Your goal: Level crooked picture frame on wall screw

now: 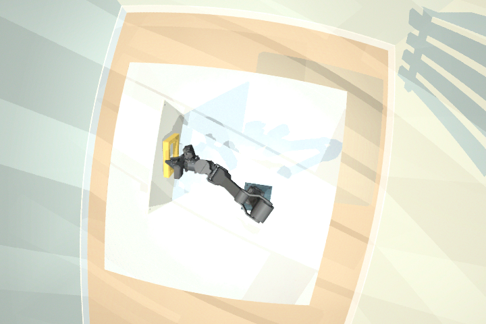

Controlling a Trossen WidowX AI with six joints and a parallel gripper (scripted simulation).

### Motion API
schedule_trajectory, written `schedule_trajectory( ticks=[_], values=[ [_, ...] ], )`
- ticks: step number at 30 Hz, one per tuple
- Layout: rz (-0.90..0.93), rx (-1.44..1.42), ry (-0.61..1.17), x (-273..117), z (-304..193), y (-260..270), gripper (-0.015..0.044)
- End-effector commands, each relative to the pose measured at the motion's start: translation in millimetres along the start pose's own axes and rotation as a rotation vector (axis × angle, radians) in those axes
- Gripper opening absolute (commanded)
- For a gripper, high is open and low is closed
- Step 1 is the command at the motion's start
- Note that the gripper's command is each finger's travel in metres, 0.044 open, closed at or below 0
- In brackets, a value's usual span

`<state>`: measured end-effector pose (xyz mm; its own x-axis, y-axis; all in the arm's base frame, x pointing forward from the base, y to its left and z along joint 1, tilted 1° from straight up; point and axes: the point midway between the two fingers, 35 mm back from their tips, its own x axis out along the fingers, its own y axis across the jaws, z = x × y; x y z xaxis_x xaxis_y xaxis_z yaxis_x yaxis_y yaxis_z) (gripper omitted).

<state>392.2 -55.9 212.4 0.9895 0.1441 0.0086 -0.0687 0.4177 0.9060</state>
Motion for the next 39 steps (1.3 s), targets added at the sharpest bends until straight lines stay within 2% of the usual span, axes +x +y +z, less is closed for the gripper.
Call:
schedule_trajectory(
  ticks=[1, 39],
  values=[
    [0.01, -0.003, -0.005, 0.3, 1.4, 3.5, 0.0],
    [0.004, -0.003, -0.005, 0.4, 1.6, -4.6, 0.0]
  ],
)
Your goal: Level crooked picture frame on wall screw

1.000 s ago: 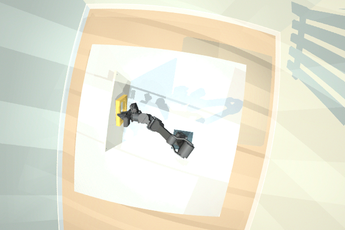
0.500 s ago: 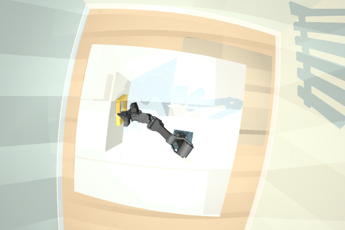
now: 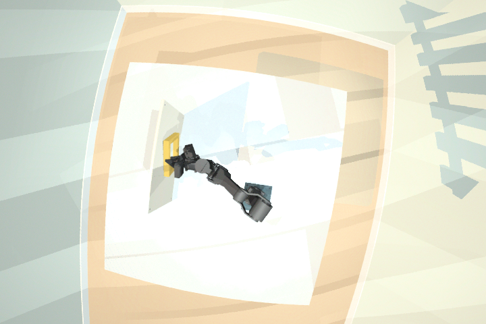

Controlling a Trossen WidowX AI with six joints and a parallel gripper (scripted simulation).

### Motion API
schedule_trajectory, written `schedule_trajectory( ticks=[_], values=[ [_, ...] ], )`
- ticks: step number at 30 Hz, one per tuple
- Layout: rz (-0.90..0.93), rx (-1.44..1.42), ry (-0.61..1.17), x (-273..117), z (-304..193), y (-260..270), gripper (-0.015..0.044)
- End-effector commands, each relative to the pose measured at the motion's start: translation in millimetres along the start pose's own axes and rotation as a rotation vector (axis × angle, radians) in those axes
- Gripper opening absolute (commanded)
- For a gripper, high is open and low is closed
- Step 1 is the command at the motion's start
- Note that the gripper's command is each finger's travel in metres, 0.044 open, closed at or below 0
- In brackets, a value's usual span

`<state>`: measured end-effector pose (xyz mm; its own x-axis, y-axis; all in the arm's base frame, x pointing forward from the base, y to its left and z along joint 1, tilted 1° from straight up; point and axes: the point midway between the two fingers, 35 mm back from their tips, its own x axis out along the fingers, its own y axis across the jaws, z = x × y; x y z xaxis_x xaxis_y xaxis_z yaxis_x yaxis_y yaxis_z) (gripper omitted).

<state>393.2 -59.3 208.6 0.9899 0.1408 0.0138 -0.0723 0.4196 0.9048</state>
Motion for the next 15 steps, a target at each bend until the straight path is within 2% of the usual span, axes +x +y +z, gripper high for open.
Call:
schedule_trajectory(
  ticks=[1, 15],
  values=[
    [0.0, 0.001, 0.0, 0.0, 0.0, 0.2, 0.0],
    [0.0, 0.073, 0.001, 0.0, 0.1, -0.4, 0.0]
  ],
)
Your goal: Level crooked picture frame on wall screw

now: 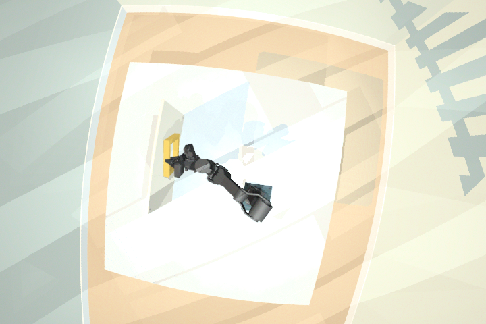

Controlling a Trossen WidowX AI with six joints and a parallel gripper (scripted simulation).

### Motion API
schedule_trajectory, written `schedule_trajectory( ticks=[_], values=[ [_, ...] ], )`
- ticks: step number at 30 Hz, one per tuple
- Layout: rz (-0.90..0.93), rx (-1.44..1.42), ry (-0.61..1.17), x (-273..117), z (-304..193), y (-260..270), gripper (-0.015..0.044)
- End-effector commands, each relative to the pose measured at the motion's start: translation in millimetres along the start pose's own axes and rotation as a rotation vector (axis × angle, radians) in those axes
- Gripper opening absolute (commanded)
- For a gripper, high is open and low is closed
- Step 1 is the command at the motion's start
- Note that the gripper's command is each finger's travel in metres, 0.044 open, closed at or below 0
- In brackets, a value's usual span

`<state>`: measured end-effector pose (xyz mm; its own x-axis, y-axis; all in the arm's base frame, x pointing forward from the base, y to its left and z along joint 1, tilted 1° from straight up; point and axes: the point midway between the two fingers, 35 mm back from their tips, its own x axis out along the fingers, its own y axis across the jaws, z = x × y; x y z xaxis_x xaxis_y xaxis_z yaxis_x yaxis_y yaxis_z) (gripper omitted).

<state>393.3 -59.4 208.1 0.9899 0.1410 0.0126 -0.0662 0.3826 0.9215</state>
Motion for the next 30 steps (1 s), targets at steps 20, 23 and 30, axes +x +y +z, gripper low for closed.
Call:
schedule_trajectory(
  ticks=[20, 23, 30],
  values=[
    [0.001, 0.137, 0.001, -0.1, 0.6, 0.4, 0.0],
    [0.001, 0.147, 0.001, -0.1, 0.6, 0.5, 0.0],
    [0.001, 0.179, 0.001, -0.1, 0.7, 0.6, 0.0]
  ],
)
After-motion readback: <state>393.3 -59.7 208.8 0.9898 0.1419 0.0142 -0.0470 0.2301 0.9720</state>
